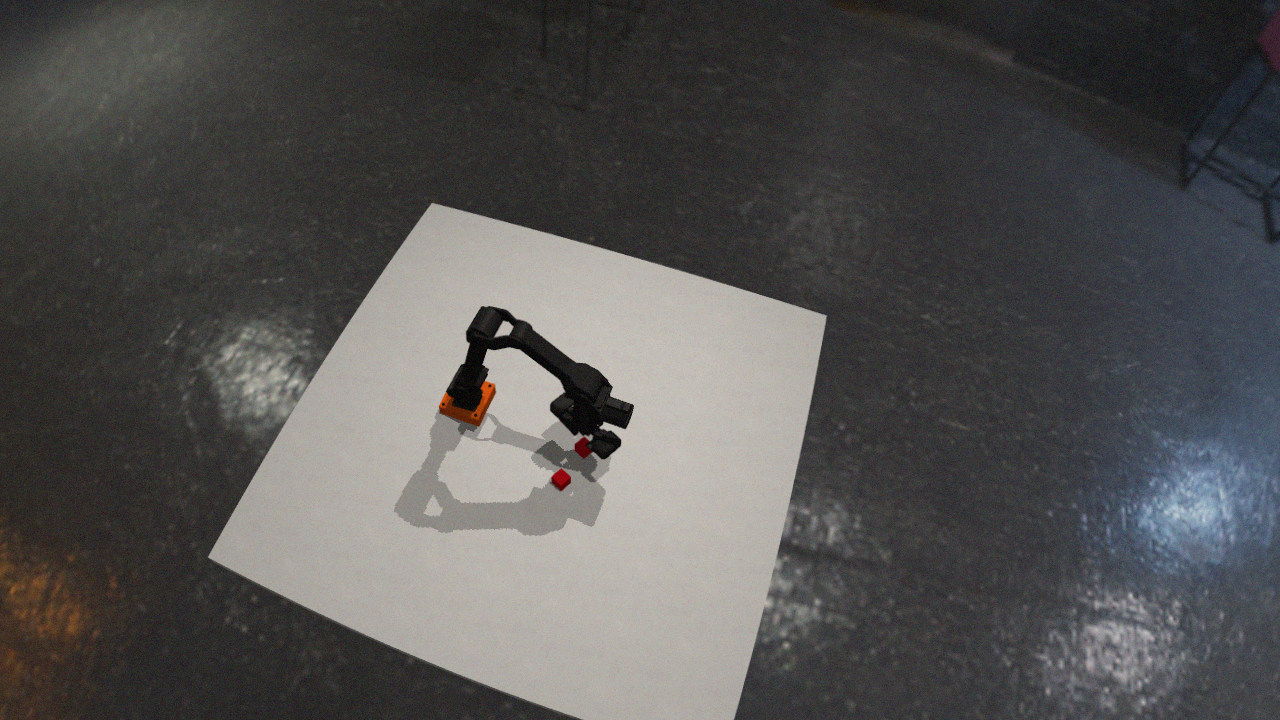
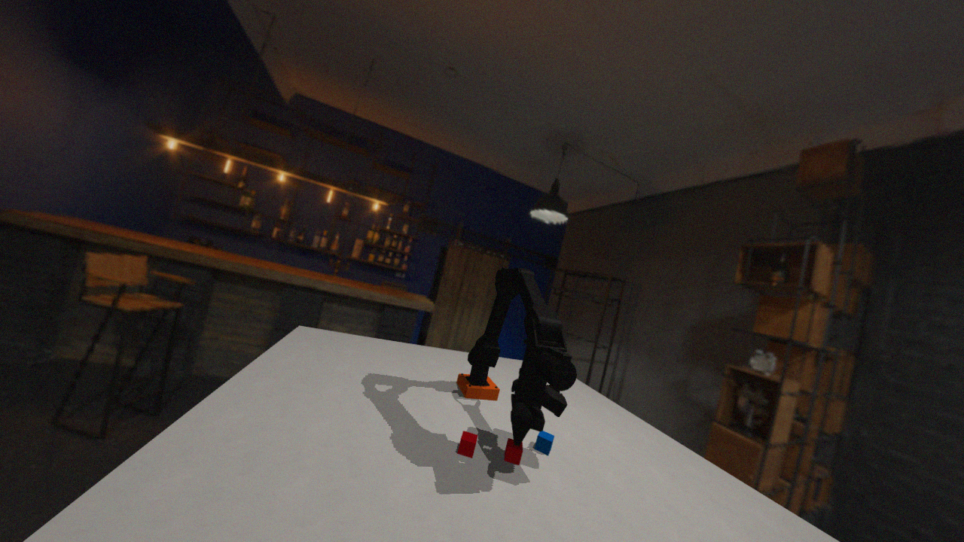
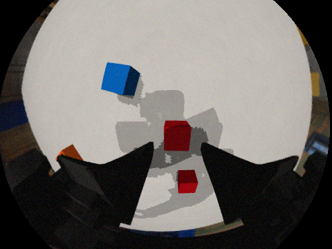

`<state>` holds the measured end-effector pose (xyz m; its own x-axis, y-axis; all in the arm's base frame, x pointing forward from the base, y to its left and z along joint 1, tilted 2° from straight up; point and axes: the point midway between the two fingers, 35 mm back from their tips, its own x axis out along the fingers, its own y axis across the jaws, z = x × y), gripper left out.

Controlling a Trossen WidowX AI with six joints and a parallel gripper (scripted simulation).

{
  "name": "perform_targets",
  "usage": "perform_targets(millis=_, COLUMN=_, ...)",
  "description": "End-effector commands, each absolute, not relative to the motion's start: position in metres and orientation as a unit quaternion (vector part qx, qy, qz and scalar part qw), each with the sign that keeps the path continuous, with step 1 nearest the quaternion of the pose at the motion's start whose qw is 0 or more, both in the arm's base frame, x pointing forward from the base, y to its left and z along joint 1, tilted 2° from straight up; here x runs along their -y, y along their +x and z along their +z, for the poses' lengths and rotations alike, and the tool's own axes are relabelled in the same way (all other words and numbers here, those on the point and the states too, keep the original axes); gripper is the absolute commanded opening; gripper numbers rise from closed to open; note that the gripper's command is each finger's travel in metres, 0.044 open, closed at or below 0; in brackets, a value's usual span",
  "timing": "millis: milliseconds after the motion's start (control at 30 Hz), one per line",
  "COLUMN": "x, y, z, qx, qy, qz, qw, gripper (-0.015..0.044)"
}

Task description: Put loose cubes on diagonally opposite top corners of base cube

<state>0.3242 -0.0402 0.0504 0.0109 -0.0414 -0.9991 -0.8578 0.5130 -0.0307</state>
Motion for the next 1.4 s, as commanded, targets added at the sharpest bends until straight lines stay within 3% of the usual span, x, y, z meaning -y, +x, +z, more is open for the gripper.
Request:
perform_targets(millis=0, x=0.040, y=0.325, z=0.045, qx=-0.617, qy=-0.363, qz=0.335, qw=0.613, gripper=0.0265)
perform_targets(millis=567, x=0.041, y=0.325, z=0.019, qx=-0.617, qy=-0.363, qz=0.335, qw=0.613, gripper=0.0265)
perform_targets(millis=767, x=0.041, y=0.325, z=0.019, qx=-0.617, qy=-0.363, qz=0.335, qw=0.613, gripper=0.0107)
perform_targets(millis=1367, x=0.040, y=0.330, z=0.061, qx=-0.617, qy=-0.363, qz=0.335, qw=0.613, gripper=0.0105)
